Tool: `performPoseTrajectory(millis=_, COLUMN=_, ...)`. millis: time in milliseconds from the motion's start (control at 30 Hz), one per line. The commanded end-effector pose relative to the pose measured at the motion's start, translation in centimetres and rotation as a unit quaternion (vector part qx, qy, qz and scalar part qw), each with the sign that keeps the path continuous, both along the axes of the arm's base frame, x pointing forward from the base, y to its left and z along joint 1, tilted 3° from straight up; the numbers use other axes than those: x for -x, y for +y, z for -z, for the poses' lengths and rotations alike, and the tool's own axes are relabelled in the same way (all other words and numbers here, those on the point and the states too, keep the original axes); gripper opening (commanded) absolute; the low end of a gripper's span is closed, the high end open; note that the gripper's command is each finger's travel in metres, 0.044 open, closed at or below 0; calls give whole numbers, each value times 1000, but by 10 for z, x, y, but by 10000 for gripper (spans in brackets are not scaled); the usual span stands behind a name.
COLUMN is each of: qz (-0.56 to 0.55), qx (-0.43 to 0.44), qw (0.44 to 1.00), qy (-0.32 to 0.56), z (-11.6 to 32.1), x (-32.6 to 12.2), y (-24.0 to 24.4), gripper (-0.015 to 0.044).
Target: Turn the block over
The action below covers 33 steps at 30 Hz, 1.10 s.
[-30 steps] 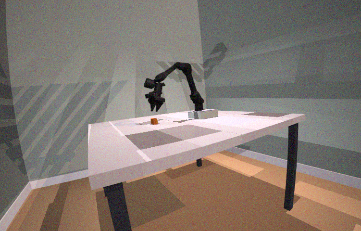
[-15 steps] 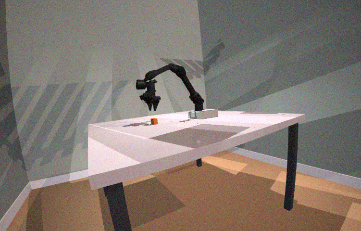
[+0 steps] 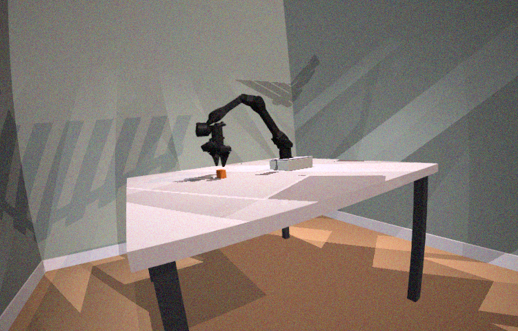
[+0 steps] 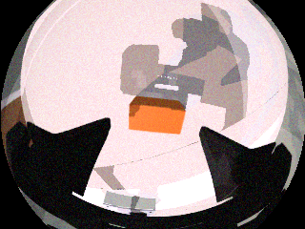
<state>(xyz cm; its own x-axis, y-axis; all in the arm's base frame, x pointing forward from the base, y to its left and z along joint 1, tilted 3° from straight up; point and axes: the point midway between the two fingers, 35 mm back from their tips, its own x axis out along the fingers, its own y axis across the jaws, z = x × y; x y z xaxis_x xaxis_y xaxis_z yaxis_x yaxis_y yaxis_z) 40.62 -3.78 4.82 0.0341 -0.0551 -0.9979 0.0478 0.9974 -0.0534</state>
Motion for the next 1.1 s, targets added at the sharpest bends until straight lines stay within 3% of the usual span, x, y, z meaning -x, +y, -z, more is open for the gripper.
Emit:
performPoseTrajectory(millis=0, qz=1, qx=3, qw=1000, qy=3, z=7, x=2, y=-1, gripper=440)
performPoseTrajectory(millis=633, qz=1, qx=3, qw=1000, qy=3, z=35, x=1, y=-3, gripper=440)
performPoseTrajectory(millis=833, qz=1, qx=3, qw=1000, qy=3, z=35, x=1, y=-3, gripper=282)
performPoseTrajectory(millis=1067, qz=1, qx=3, qw=1000, qy=3, z=35, x=1, y=-3, gripper=236)
